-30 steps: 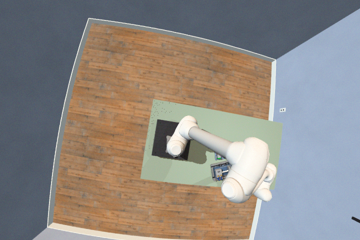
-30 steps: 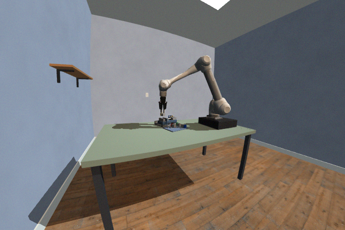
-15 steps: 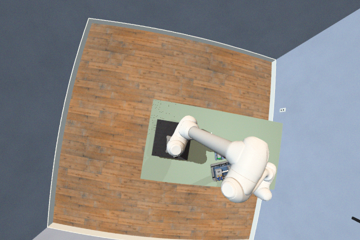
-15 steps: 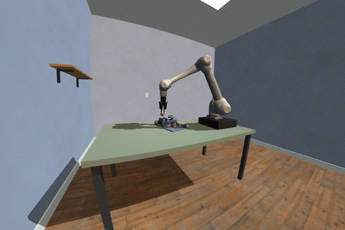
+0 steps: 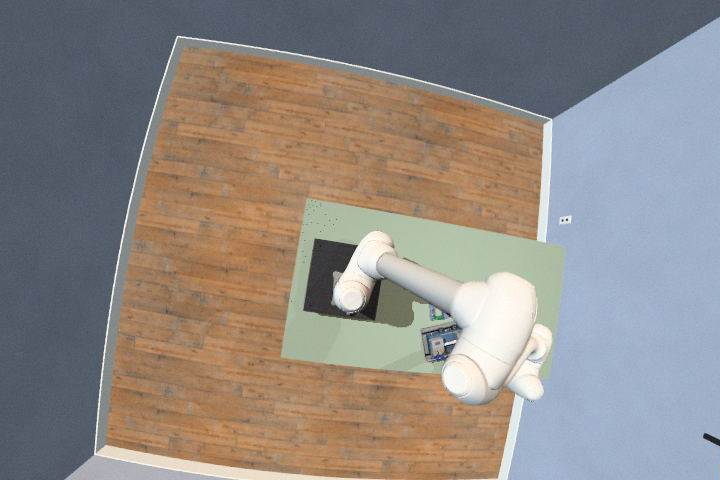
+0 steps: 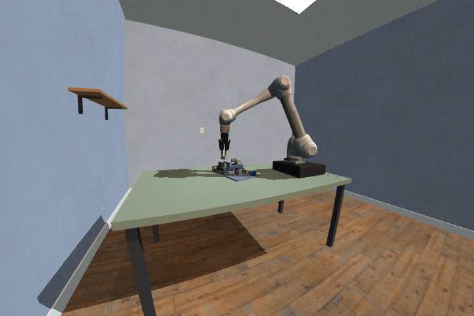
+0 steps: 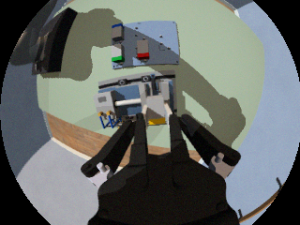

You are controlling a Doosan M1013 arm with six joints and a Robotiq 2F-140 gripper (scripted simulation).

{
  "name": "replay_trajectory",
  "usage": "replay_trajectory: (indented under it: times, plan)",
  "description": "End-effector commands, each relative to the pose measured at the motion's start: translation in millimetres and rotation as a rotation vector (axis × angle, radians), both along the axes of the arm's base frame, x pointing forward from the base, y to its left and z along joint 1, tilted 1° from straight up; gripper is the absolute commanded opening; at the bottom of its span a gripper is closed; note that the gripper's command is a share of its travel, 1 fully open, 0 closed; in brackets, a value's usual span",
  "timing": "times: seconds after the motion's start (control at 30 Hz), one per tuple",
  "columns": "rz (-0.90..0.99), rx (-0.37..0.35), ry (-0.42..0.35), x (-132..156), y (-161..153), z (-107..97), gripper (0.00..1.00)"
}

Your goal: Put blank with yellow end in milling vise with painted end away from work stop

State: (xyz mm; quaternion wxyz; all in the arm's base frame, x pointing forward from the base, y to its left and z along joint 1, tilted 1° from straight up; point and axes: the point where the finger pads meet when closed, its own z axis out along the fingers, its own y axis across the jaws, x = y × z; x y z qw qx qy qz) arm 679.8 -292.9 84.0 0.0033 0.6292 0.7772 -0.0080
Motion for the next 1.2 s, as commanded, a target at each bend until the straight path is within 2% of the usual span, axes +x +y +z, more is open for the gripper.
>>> replay_trajectory:
  times: [0.0,0.9,1.17]
  plan:
    - [0.000,0.000,0.000,0,0,0,0.00]
    - [0.000,0.000,0.000,-1,3,0,0.00]
    - [0.000,0.000,0.000,-1,4,-16,0.00]
